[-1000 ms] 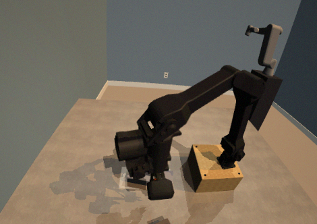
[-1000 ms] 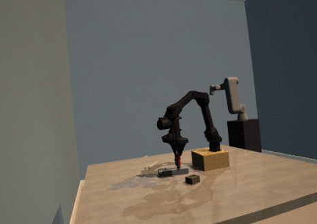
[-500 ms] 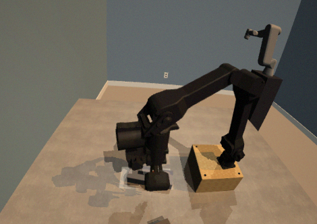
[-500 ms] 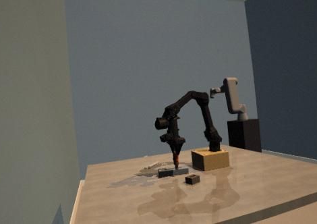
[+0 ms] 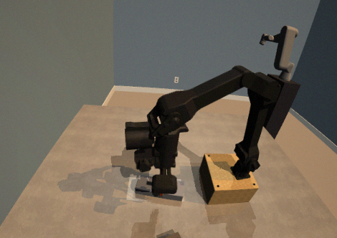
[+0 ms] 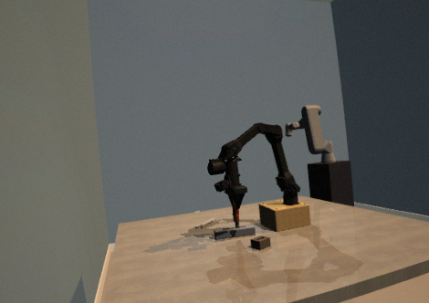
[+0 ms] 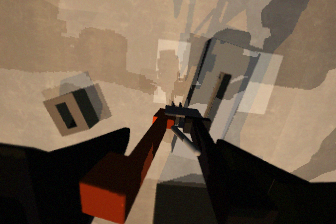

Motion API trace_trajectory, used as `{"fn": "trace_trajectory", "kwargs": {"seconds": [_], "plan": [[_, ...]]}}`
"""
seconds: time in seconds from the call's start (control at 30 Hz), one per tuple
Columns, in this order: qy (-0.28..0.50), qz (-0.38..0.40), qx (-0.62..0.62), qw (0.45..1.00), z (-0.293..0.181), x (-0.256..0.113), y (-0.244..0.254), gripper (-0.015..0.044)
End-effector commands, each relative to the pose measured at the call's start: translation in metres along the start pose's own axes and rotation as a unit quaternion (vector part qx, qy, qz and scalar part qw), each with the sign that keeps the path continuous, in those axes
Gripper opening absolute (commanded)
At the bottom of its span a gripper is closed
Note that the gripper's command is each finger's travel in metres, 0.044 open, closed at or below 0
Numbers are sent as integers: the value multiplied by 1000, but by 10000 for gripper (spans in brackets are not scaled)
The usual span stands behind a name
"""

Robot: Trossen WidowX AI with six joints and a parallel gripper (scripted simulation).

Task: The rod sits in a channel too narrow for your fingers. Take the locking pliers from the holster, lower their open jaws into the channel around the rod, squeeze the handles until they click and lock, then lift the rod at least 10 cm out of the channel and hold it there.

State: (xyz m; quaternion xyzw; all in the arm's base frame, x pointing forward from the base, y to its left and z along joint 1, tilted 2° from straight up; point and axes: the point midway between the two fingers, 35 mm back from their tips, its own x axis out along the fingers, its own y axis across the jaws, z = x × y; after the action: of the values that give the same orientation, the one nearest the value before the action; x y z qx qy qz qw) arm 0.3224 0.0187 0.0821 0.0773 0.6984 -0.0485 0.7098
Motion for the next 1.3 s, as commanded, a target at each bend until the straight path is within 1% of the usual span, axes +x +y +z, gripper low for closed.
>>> {"fn": "trace_trajectory", "kwargs": {"seconds": [0.0,1.0,1.27], "plan": [[-4,2,6,1000,1,-2,-6,321],[-4,1,70,998,-3,-1,-54,321],[-6,1,72,997,-3,0,-58,321]]}}
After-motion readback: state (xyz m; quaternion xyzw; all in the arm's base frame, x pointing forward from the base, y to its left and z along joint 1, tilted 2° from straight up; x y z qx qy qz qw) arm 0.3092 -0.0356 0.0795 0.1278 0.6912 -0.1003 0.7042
